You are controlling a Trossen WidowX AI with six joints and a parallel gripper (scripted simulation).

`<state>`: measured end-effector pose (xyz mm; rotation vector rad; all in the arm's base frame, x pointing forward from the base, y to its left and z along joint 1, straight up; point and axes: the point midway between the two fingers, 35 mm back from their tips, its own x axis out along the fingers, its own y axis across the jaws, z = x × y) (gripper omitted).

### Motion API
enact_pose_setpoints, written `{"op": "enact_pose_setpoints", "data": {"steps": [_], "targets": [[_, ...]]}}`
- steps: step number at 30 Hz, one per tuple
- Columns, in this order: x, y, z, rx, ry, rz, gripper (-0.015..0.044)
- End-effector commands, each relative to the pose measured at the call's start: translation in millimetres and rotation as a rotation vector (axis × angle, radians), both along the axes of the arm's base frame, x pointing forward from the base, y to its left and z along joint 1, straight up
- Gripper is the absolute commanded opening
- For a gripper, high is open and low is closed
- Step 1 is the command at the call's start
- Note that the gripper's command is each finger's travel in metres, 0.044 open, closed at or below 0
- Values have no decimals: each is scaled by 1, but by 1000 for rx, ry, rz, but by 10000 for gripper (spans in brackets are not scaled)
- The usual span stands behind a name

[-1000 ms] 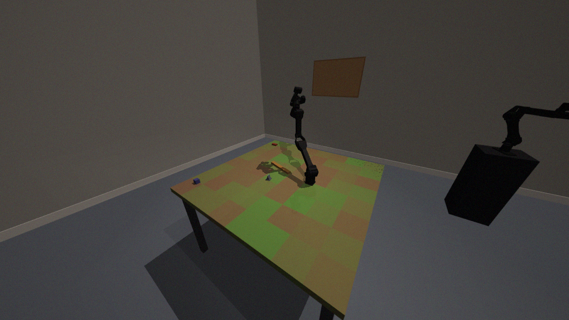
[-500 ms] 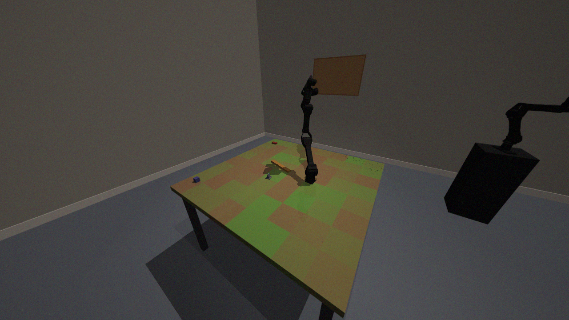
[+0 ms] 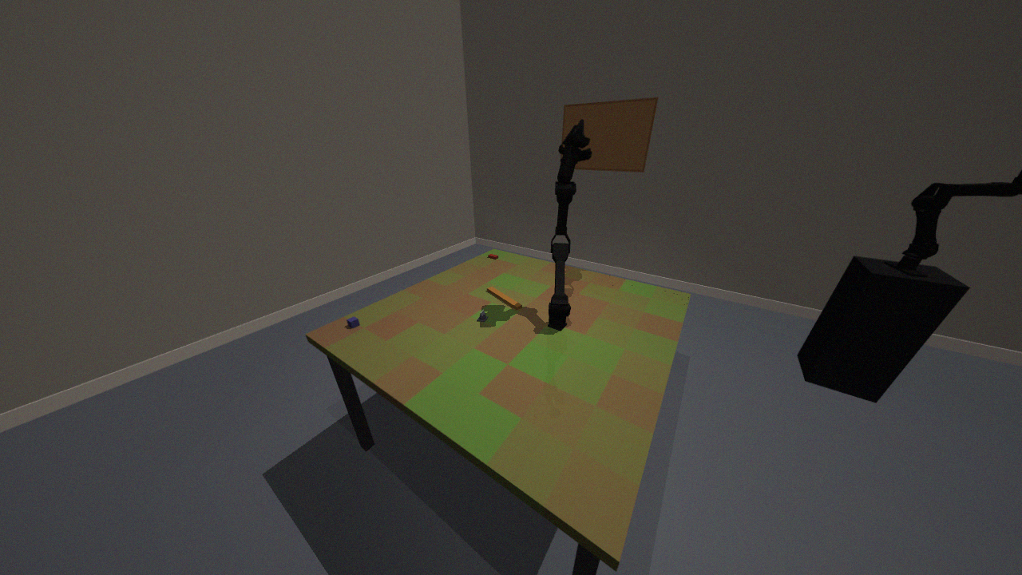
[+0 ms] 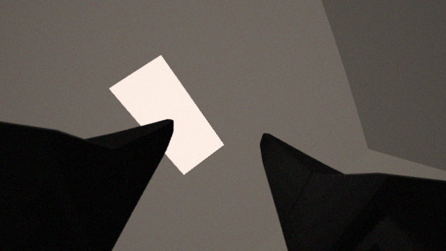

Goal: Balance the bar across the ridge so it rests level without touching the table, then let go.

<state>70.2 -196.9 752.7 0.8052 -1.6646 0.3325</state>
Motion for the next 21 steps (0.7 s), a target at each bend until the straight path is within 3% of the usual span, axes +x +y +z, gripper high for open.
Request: {"op": "enact_pose_setpoints", "data": {"steps": [1, 8, 21], "targets": [[-22, 26, 7, -80, -41, -12, 315], [-59, 79, 18, -235, -101, -50, 315], [-87, 177, 19, -484, -86, -141, 315]]}}
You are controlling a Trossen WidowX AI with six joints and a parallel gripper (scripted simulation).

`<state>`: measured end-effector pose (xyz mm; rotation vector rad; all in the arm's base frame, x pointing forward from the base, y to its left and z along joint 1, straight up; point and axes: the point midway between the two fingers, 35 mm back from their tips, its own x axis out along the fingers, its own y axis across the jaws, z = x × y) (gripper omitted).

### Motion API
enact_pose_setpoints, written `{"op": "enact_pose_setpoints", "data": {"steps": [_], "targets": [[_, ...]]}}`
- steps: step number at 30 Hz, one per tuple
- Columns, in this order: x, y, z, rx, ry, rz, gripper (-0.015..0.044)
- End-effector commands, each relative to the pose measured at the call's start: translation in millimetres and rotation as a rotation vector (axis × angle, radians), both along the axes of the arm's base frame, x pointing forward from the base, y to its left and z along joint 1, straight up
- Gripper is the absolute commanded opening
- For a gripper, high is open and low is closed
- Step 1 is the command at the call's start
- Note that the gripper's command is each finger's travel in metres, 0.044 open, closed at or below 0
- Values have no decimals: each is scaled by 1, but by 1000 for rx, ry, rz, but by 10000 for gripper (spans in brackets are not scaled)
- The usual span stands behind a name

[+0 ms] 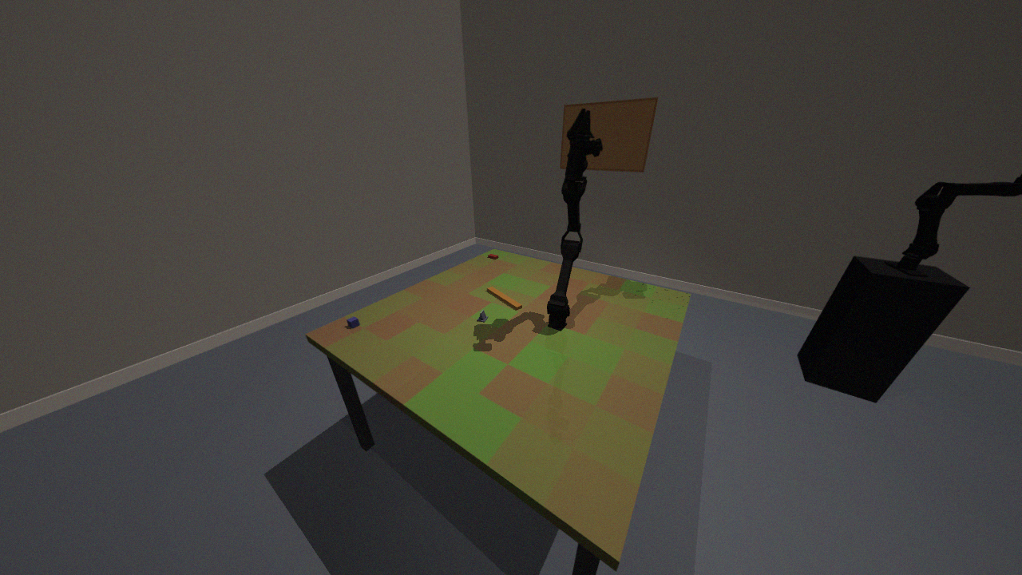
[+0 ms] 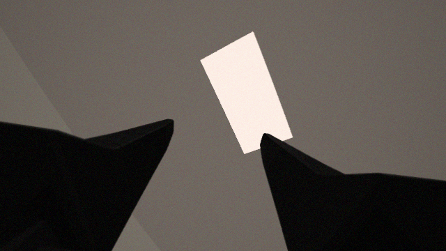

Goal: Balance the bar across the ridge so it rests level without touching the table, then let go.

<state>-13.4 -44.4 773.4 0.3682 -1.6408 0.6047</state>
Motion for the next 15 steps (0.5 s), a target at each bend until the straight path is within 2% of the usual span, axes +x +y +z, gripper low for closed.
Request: {"op": "enact_pose_setpoints", "data": {"steps": [1, 15], "targets": [[-5, 33, -2, -86, 2, -15, 315], [5, 146, -23, -393, 68, -98, 315]]}}
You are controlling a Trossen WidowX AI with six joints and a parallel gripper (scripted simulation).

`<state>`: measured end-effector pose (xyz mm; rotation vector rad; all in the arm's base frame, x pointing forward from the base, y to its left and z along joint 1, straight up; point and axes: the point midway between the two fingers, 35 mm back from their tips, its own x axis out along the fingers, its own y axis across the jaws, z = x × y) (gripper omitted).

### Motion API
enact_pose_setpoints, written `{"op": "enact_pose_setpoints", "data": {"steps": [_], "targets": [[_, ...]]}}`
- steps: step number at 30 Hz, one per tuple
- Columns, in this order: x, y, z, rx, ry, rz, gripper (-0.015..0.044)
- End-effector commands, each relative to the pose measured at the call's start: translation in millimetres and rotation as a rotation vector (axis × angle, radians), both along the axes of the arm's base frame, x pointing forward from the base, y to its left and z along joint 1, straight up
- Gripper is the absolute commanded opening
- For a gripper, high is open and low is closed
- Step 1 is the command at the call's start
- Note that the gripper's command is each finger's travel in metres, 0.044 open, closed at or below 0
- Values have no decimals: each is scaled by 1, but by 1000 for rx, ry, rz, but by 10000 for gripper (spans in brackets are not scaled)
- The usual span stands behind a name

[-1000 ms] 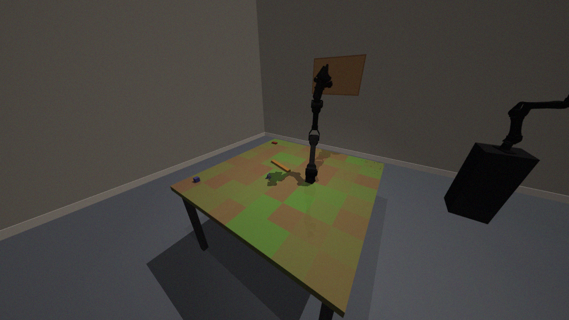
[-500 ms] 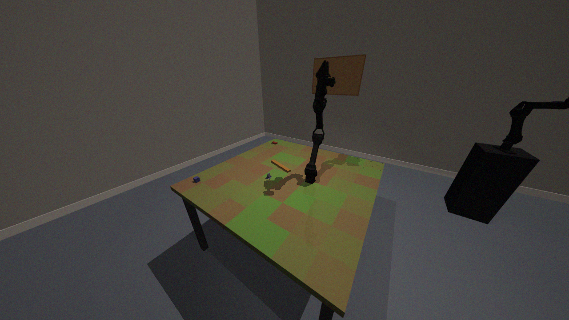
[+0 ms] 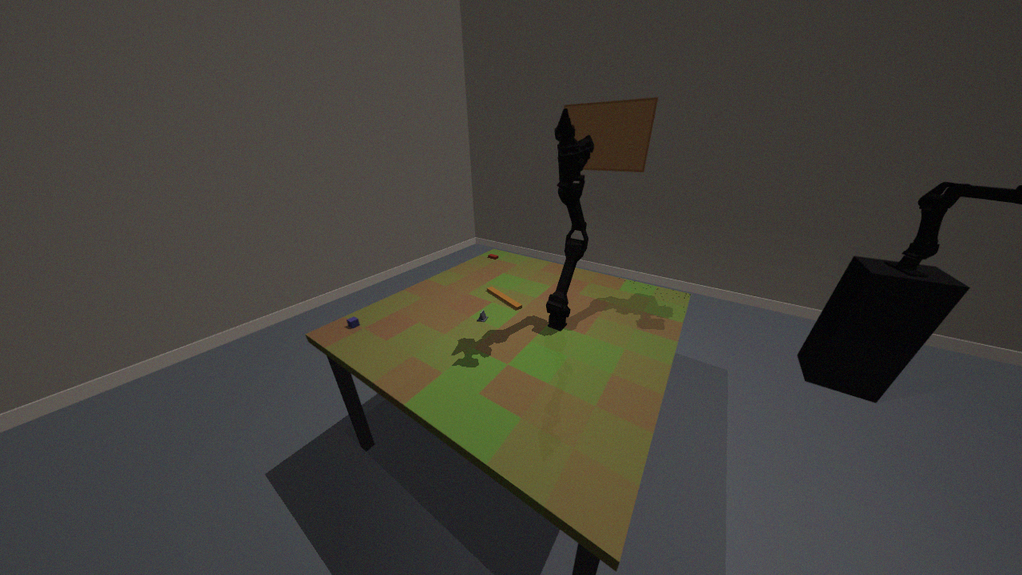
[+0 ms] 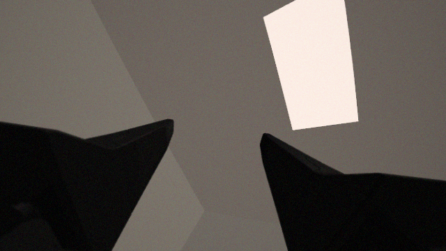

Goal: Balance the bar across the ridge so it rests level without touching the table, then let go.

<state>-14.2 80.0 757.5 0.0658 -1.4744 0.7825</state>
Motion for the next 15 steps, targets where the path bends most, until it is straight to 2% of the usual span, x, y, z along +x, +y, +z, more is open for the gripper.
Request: {"op": "enact_pose_setpoints", "data": {"steps": [1, 15], "targets": [[8, 29, -9, -80, 34, -21, 315], [49, 102, -40, -283, 129, -111, 315]]}}
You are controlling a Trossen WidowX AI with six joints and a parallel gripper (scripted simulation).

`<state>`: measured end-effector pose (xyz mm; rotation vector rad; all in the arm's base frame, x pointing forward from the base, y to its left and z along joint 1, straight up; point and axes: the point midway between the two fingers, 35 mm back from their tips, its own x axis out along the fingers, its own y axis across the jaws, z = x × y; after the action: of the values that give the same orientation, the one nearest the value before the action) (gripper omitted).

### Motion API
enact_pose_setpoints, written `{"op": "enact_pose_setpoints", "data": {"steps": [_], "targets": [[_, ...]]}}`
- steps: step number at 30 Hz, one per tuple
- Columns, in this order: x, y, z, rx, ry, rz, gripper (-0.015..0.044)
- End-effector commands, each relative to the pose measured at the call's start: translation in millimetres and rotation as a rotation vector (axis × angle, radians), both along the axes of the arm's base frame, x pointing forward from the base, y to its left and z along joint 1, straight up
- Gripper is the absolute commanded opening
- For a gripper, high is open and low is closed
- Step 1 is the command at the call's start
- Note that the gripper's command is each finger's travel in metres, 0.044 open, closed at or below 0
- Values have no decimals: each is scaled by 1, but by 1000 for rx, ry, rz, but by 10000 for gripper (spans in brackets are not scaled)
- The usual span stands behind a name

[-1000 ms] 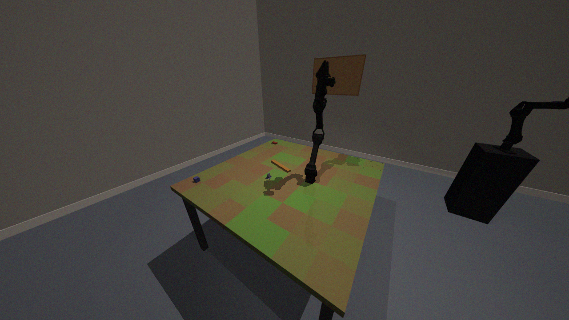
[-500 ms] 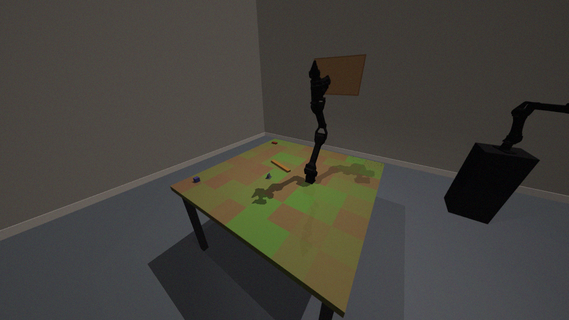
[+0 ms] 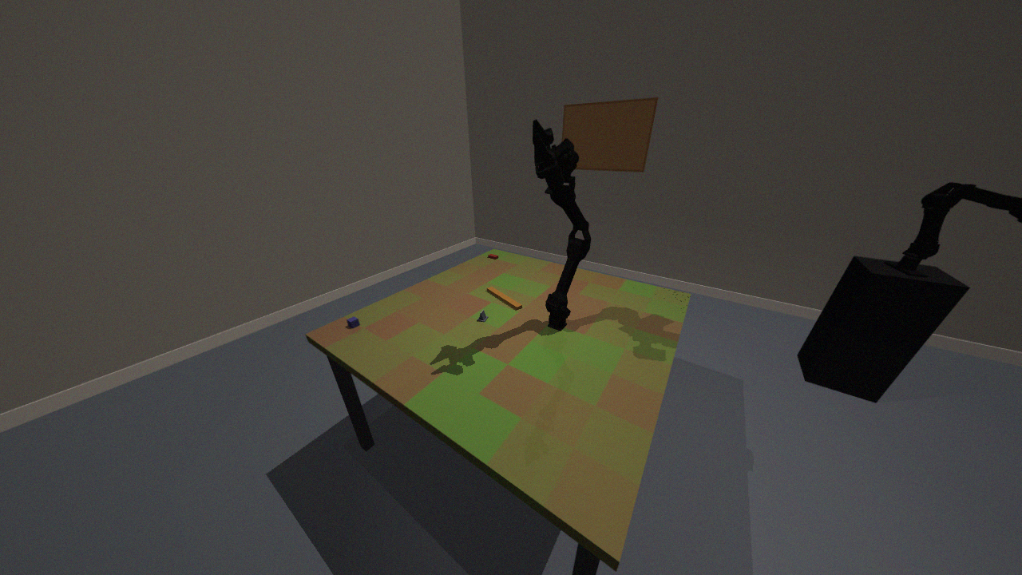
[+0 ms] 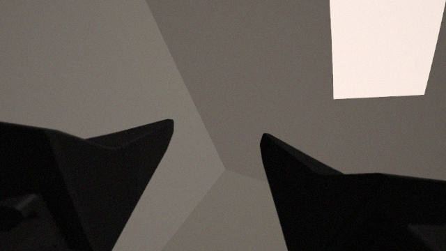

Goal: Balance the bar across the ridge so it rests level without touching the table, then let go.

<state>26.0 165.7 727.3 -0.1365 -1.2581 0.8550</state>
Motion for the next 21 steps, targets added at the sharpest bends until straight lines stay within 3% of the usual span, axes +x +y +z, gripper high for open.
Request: {"op": "enact_pose_setpoints", "data": {"steps": [1, 21], "targets": [[12, 20, -12, -57, 15, -23, 315], [122, 92, -84, -308, 284, -193, 315]]}}
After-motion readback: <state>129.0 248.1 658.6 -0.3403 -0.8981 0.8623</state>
